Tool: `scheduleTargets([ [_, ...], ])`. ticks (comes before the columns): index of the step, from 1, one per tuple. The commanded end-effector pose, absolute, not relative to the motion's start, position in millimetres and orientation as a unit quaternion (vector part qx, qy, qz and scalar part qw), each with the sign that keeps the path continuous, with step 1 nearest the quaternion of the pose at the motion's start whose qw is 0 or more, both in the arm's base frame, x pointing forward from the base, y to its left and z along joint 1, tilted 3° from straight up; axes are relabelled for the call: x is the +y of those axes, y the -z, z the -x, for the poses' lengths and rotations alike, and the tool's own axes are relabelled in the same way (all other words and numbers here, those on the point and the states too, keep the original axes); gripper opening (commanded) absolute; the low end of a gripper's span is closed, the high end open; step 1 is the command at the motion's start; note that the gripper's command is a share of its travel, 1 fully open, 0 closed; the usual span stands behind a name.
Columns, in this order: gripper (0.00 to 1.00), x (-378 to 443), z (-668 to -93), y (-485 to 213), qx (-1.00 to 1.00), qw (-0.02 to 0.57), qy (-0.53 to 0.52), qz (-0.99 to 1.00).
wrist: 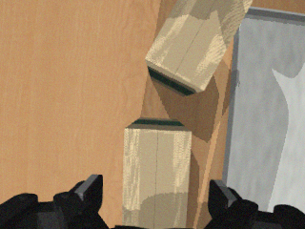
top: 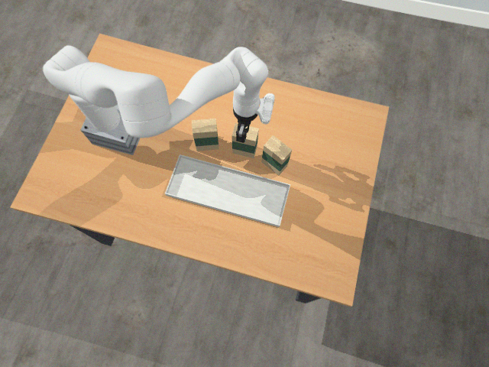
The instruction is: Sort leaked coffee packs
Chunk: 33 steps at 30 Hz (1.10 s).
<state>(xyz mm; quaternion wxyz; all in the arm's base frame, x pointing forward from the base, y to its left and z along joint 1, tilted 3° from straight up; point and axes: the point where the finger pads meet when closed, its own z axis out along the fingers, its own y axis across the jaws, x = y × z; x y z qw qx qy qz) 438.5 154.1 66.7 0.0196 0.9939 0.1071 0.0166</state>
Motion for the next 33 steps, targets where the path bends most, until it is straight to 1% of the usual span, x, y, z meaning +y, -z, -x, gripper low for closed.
scheduleTargets([
  [1, 0.81, 154.4, -439.0, -67.5, 0.107, 0.019, -0.017, -0.994],
  [20, 0.81, 154.5, -439.4, -66.1, 0.107, 0.019, -0.017, -0.994],
  [33, 0.81, 153.8, -440.3, -45.3, 0.107, 0.019, -0.017, -0.994],
])
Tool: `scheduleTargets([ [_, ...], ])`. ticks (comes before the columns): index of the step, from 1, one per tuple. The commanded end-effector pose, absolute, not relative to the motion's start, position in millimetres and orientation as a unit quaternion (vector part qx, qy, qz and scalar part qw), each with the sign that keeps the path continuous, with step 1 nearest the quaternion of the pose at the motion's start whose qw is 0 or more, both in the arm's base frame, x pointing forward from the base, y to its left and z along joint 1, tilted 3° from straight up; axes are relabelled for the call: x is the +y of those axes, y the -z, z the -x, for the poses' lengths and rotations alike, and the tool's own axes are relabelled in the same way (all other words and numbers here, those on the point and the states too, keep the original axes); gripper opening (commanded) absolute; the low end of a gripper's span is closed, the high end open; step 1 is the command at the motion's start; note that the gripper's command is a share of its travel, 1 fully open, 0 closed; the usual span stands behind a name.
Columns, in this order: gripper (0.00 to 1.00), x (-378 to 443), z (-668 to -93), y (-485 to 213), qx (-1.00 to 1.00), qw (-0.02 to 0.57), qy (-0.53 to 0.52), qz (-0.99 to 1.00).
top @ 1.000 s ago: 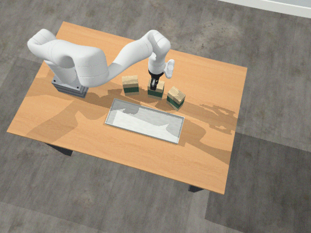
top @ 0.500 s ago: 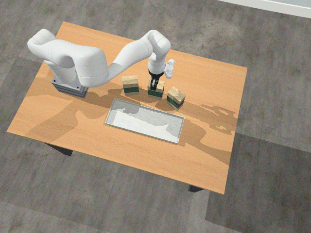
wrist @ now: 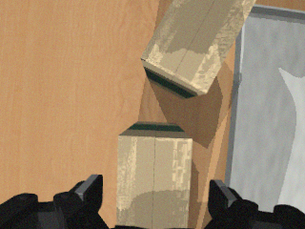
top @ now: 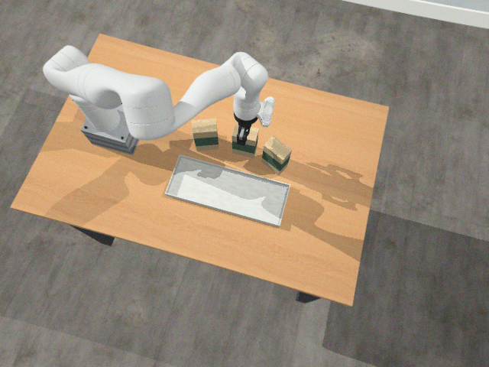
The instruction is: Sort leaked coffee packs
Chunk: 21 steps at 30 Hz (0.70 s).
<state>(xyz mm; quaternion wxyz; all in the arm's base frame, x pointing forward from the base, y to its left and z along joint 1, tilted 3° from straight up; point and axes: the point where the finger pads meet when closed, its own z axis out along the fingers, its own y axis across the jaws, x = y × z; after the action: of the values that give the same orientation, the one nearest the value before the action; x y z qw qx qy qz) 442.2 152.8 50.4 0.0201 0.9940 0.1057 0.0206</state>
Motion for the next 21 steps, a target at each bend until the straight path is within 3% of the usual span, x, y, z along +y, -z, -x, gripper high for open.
scheduleTargets([
  [1, 0.81, 153.7, -440.3, -42.9, 0.107, 0.019, -0.017, -0.994],
  [21, 0.81, 153.2, -440.9, -28.4, 0.107, 0.019, -0.017, -0.994],
])
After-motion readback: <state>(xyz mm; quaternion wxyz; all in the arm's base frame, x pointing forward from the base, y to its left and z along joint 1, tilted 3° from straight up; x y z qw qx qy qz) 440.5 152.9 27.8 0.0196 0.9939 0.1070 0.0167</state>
